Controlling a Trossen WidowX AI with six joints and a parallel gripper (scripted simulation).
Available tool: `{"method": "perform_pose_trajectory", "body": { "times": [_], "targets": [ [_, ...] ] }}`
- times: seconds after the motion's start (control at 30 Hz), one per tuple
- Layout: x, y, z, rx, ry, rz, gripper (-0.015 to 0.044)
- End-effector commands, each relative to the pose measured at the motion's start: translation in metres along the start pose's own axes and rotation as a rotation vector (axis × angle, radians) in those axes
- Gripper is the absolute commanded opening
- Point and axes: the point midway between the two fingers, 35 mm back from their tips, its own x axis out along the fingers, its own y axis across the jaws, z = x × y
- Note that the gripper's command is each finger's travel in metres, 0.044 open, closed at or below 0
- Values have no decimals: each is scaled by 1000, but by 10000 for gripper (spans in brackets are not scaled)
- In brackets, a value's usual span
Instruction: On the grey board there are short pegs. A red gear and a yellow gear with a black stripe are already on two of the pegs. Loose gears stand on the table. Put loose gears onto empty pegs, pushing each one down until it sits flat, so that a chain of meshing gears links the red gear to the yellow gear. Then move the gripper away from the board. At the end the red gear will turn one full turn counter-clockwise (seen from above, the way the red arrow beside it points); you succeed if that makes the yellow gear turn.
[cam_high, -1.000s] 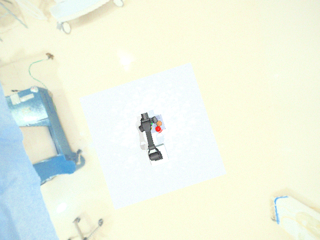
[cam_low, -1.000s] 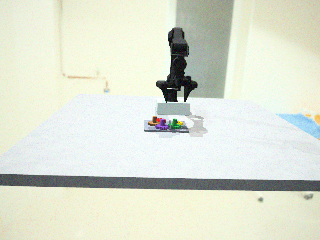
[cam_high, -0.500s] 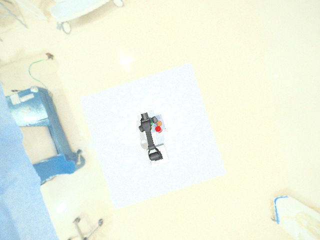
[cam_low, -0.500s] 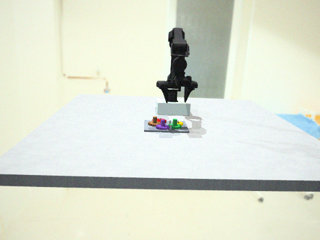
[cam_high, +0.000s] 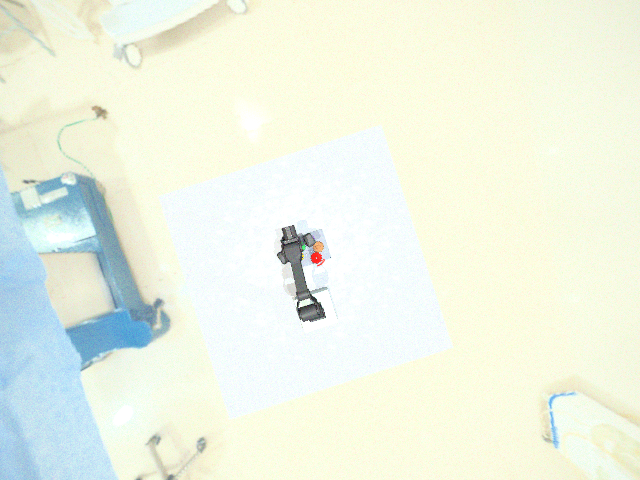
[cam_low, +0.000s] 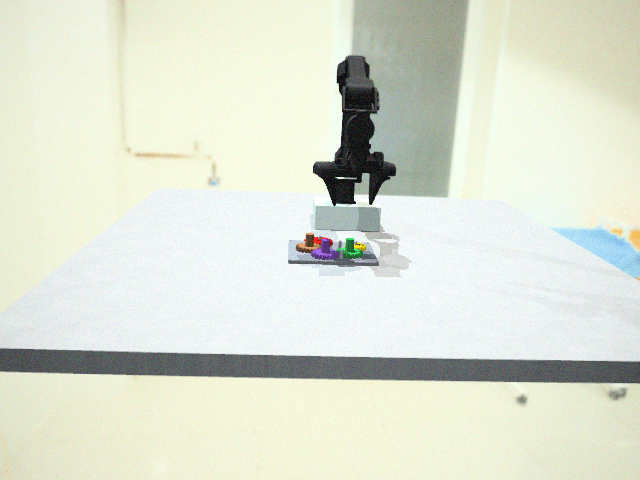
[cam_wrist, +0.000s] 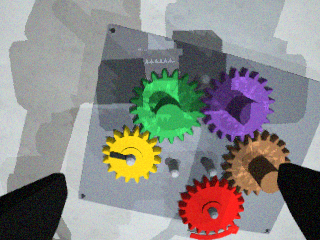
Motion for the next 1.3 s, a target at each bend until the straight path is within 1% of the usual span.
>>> {"method": "perform_pose_trajectory", "body": {
  "times": [0.0,0.13,0.27,0.4,0.53,0.6,1.27],
  "targets": [
    [-5,24,5,2,-4,3,440],
    [-16,92,8,7,-12,13,440],
    [-27,158,-2,13,-15,25,440],
    [-36,221,-25,11,-8,33,440],
    [-44,275,-57,0,4,30,440],
    [-45,283,-64,-2,6,30,440],
    [-45,283,-64,-2,6,30,440]
  ]
}}
